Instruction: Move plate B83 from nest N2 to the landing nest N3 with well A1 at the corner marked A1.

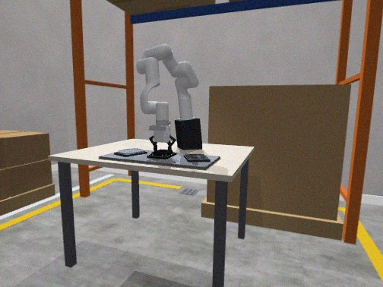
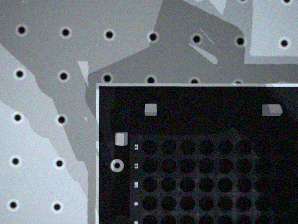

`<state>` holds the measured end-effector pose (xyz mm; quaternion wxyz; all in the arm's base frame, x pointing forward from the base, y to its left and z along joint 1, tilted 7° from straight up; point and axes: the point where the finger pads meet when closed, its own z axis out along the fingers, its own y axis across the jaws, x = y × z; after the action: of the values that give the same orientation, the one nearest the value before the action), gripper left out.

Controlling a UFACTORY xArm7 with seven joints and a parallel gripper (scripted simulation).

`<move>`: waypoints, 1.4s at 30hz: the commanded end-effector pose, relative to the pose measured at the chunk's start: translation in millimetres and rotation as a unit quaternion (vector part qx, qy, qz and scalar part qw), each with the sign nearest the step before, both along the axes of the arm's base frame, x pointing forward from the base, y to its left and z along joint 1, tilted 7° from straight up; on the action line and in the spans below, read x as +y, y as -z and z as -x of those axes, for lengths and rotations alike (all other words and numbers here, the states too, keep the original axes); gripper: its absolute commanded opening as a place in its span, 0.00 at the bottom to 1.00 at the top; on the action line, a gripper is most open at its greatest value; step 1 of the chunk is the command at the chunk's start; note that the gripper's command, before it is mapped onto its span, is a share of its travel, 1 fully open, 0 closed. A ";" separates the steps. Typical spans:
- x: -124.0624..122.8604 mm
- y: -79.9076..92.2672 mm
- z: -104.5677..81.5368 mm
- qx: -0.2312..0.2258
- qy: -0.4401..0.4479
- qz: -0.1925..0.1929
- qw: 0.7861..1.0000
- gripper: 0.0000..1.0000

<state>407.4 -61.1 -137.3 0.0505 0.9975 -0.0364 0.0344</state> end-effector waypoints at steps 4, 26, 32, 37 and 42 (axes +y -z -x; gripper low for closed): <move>0.0 -0.4 -1.5 -0.002 0.000 0.000 1.000 0.00; -0.1 0.2 -1.6 -0.002 0.000 0.000 1.000 1.00; -0.1 0.2 -1.6 -0.002 0.000 0.000 1.000 1.00; -0.1 0.2 -1.6 -0.002 0.000 0.000 1.000 1.00; -0.1 0.2 -1.6 -0.002 0.000 0.000 1.000 1.00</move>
<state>407.6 -61.2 -138.5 0.0506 0.9975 -0.0365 0.0347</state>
